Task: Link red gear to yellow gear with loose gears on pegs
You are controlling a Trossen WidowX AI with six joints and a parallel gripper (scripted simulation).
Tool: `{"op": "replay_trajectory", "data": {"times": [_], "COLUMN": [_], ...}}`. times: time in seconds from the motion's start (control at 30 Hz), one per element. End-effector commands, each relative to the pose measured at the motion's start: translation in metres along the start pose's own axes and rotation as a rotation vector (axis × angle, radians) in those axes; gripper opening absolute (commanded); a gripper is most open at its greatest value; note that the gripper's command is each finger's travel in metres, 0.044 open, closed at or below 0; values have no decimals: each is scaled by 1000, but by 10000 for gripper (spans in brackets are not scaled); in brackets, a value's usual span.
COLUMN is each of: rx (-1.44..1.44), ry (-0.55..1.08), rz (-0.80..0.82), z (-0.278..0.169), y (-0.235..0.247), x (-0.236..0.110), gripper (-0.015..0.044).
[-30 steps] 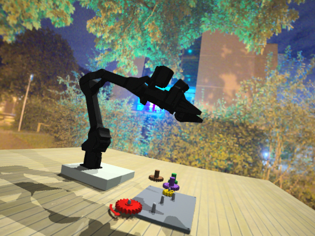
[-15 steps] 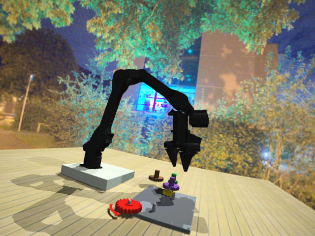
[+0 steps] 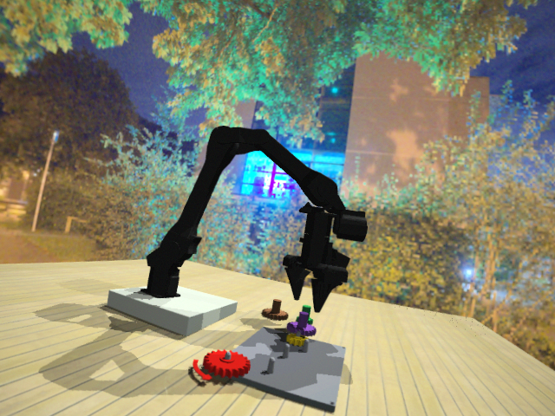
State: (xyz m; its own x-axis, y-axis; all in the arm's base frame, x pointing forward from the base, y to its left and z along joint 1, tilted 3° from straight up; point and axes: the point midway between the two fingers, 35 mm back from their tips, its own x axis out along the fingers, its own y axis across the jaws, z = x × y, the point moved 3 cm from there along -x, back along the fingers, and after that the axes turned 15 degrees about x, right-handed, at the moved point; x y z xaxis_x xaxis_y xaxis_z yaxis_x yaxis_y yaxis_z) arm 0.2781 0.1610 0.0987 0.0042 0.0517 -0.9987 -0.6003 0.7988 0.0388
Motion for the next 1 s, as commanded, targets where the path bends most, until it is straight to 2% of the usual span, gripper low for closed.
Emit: {"op": "replay_trajectory", "data": {"times": [0.0, 0.67, 0.97], "rx": [-4, -4, -4], "ry": [5, 5, 5], "rz": [4, 4, 4], "z": [-1, -1, -1], "y": [1, 1, 1], "x": [6, 29, 29], "gripper": [440, 440, 204]}}
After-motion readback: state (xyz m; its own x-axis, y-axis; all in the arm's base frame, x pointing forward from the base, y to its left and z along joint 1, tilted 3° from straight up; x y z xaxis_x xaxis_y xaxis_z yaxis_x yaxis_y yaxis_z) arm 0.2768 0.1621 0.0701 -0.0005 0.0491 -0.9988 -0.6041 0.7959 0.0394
